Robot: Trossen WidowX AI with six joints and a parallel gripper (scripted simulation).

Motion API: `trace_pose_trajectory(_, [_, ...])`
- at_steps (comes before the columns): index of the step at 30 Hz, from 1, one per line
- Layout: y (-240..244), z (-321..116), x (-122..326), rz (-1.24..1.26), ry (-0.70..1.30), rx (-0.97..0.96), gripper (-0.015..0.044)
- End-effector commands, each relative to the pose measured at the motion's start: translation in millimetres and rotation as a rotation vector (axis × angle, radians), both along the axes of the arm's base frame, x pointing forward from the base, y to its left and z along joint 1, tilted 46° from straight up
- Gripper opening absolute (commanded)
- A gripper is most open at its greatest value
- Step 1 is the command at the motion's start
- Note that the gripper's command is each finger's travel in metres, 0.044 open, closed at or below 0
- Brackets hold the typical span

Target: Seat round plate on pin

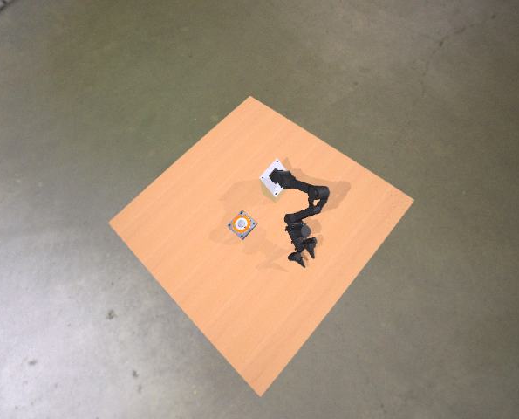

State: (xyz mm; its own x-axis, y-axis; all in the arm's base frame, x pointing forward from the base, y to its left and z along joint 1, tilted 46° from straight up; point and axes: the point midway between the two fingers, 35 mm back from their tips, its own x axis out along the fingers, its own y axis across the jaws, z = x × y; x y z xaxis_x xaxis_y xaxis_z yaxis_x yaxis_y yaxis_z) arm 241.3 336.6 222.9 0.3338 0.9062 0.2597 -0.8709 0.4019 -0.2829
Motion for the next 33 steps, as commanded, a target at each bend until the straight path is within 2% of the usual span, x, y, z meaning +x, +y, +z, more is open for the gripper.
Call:
trace_pose_trajectory(1, [-1.5,5.8,1.1,-0.005,-0.012,0.013,0.0374])
trace_pose_trajectory(3, [-7.4,25.9,4.4,-0.024,-0.053,0.057,0.0321])
trace_pose_trajectory(5, [-10.3,21.5,18.7,-0.048,-0.03,0.027,0.0269])
trace_pose_trajectory(8, [-31.9,2.7,76.9,-0.15,0.084,-0.091,0.019])
trace_pose_trajectory(11, [-49.6,-14.9,100.9,-0.2,0.139,-0.159,0.0111])
trace_pose_trajectory(15, [-94.3,-56.1,144.7,-0.289,0.323,-0.292,0.0006])
trace_pose_trajectory(18, [-114.2,-71.7,158.6,-0.319,0.423,-0.332,0.0])
trace_pose_trajectory(23, [-167.3,-125.7,172.7,-0.364,0.757,-0.429,0.0])
trace_pose_trajectory(26, [-184.7,-142.6,171.0,-0.372,0.877,-0.449,0.0])
trace_pose_trajectory(32, [-236.7,-187.2,147.3,-0.371,1.299,-0.466,0.0])
trace_pose_trajectory(33, [-238.3,-188.3,146.1,-0.37,1.314,-0.465,0.0])
